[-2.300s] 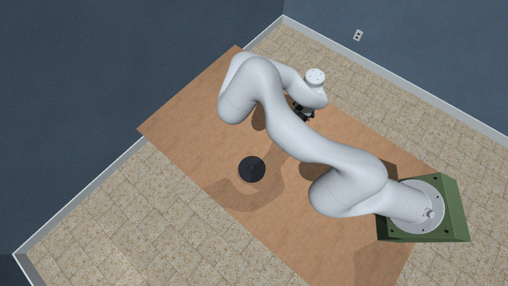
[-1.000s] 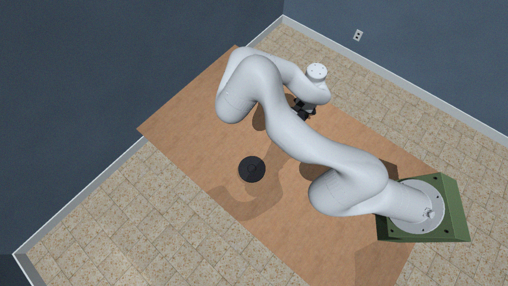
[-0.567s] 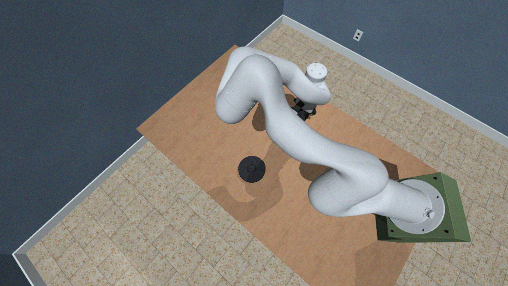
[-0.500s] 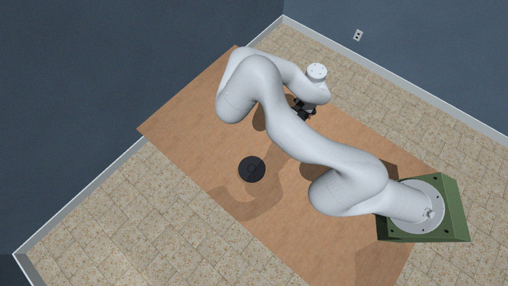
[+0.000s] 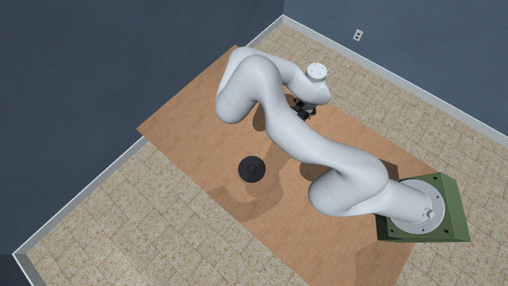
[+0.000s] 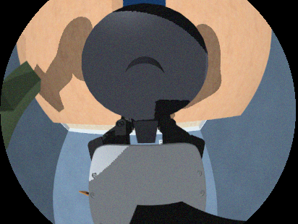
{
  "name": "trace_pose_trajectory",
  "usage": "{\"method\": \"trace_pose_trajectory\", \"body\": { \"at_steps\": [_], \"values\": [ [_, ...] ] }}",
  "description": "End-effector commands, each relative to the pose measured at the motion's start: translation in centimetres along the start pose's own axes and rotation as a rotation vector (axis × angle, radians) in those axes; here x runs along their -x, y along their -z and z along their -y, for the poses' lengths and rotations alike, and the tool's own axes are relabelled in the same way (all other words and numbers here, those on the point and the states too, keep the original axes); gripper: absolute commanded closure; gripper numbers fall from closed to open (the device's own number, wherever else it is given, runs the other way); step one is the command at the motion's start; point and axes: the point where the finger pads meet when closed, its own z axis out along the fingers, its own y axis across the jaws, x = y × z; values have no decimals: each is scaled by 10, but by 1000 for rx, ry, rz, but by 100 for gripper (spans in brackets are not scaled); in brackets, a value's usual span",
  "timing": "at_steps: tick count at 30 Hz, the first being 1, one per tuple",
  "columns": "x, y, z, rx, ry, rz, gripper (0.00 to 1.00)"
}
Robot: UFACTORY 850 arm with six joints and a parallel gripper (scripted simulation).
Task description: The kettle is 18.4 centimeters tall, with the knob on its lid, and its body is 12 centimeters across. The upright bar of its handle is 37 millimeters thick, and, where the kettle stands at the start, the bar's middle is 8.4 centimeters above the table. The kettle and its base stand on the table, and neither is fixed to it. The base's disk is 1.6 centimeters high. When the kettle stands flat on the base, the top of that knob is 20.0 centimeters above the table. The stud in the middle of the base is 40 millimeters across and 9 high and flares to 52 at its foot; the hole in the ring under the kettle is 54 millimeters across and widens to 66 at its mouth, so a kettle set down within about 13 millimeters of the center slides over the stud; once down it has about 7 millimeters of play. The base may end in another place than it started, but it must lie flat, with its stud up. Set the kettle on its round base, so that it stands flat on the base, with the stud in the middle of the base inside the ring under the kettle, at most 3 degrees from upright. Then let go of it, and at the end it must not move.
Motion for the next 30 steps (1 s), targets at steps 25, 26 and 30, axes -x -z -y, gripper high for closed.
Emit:
{"method": "trace_pose_trajectory", "body": {
  "at_steps": [25,26,30],
  "values": [
    [-11,0,-2,1,0,1,100],
    [-12,0,-2,1,0,1,100],
    [-18,0,-2,1,0,1,100]
  ]
}}
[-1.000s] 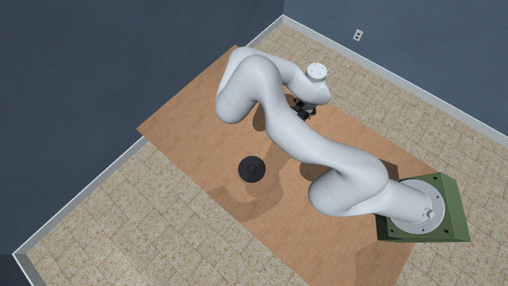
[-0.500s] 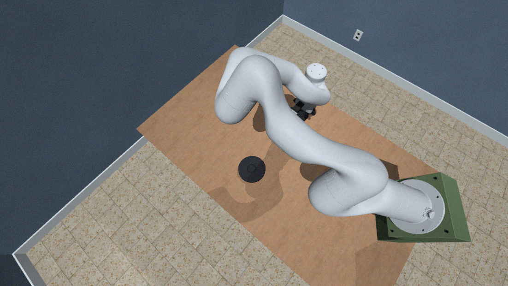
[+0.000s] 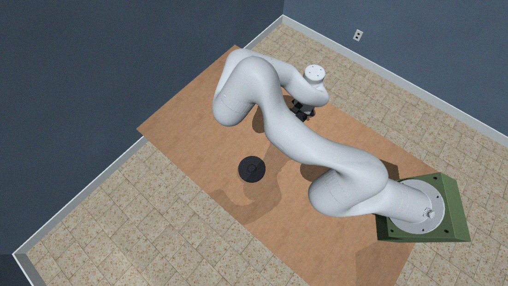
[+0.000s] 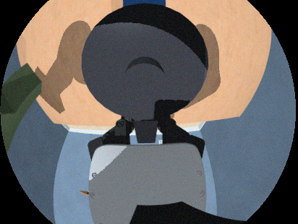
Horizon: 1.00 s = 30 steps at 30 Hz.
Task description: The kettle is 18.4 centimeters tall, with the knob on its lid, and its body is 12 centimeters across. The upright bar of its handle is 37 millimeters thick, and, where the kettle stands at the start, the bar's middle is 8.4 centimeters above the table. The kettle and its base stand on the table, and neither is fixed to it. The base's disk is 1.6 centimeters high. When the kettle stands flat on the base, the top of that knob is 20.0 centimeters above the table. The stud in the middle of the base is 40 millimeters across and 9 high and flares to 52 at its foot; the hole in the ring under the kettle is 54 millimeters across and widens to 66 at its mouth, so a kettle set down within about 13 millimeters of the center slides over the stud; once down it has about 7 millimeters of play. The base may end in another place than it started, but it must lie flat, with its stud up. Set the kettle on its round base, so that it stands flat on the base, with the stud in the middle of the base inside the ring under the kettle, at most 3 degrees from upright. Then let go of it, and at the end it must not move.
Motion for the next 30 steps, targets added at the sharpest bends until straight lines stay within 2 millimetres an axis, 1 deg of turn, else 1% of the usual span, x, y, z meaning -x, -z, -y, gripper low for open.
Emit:
{"method": "trace_pose_trajectory", "body": {
  "at_steps": [1,4,6,21,23,30],
  "values": [
    [-6,0,-1,1,0,1,100],
    [-11,0,-2,1,0,1,100],
    [-11,0,-2,1,0,1,100],
    [-46,0,-5,1,0,1,100],
    [-46,0,-5,1,0,1,100],
    [-67,0,-7,1,0,1,100]
  ]
}}
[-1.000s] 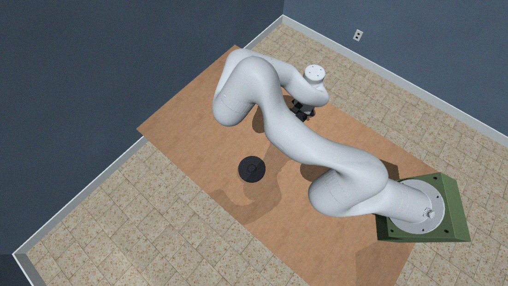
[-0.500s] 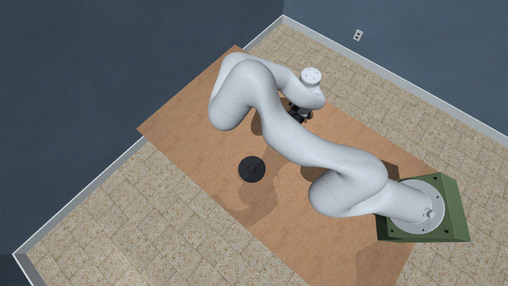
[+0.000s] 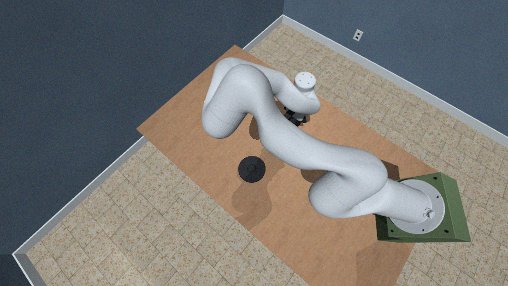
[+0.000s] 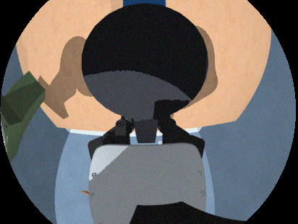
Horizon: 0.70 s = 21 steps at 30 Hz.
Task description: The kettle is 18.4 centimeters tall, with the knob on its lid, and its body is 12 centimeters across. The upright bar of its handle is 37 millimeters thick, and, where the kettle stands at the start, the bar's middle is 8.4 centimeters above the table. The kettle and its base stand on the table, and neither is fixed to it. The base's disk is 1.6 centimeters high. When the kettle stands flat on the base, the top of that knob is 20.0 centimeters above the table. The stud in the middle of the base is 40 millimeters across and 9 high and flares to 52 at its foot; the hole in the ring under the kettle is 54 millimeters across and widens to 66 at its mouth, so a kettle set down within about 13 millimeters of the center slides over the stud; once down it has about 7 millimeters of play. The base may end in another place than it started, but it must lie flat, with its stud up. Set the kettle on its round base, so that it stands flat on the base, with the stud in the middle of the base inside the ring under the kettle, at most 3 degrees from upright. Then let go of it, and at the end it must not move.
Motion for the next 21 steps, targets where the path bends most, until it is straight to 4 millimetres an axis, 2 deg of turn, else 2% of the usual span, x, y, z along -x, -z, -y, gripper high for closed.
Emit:
{"method": "trace_pose_trajectory", "body": {
  "at_steps": [1,8,10,21],
  "values": [
    [-14,0,-2,1,0,1,100],
    [-37,0,-4,1,0,1,100],
    [-37,0,-4,1,0,1,100],
    [-76,0,-8,1,0,1,100]
  ]
}}
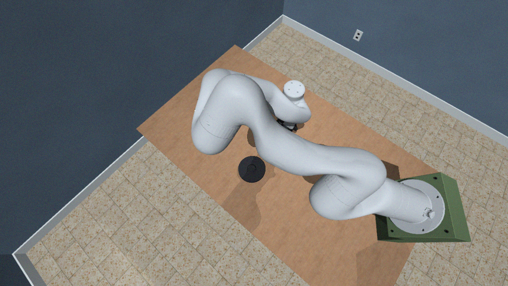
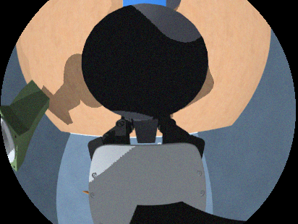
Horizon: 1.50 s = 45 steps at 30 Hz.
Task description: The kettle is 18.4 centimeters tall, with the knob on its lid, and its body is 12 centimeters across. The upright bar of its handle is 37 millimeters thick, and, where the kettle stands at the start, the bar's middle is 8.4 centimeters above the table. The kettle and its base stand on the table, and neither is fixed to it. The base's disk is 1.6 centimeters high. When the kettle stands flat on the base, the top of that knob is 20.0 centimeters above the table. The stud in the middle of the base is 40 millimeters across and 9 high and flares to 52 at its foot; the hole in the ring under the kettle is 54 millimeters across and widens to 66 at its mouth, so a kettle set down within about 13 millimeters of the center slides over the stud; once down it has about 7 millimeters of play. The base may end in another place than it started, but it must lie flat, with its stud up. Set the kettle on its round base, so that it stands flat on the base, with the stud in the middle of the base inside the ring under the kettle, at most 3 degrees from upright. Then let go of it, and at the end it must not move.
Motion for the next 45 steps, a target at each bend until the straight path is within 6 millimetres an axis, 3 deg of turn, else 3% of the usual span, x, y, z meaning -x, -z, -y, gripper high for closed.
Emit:
{"method": "trace_pose_trajectory", "body": {
  "at_steps": [1,21,45],
  "values": [
    [-17,0,-2,1,0,1,100],
    [-81,0,-9,1,0,1,100],
    [-140,0,-15,1,0,1,100]
  ]
}}
